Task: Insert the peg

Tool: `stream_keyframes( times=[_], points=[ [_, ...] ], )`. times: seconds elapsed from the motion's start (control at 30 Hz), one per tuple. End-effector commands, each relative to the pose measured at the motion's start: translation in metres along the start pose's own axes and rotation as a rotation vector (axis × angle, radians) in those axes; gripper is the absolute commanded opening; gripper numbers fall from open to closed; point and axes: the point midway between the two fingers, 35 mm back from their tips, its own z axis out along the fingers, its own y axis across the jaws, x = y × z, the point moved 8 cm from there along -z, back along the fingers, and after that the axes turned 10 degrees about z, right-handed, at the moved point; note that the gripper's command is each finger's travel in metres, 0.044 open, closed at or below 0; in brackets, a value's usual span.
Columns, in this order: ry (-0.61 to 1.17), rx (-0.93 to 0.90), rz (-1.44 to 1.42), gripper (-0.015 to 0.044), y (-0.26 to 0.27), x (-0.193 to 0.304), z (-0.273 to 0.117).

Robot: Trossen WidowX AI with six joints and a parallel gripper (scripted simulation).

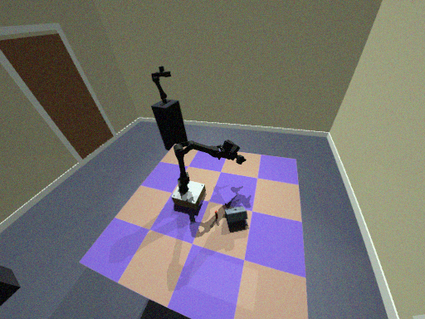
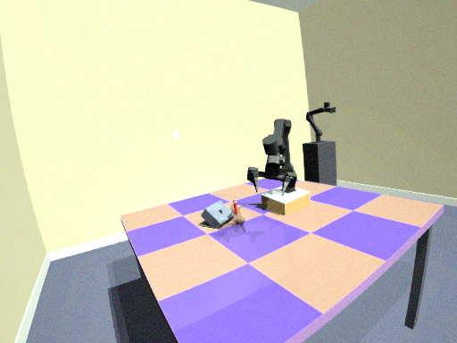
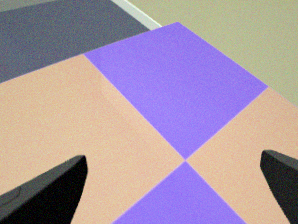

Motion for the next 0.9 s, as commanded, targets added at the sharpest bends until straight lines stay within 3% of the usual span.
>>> stream_keyframes(
  times=[0.0,0.87],
  points=[
    [0.042,0.03,0.079,0.044,-0.016,0.006,0.0],
    [0.31,0.337,0.729,0.044,-0.123,0.068,-0.02]
  ],
)
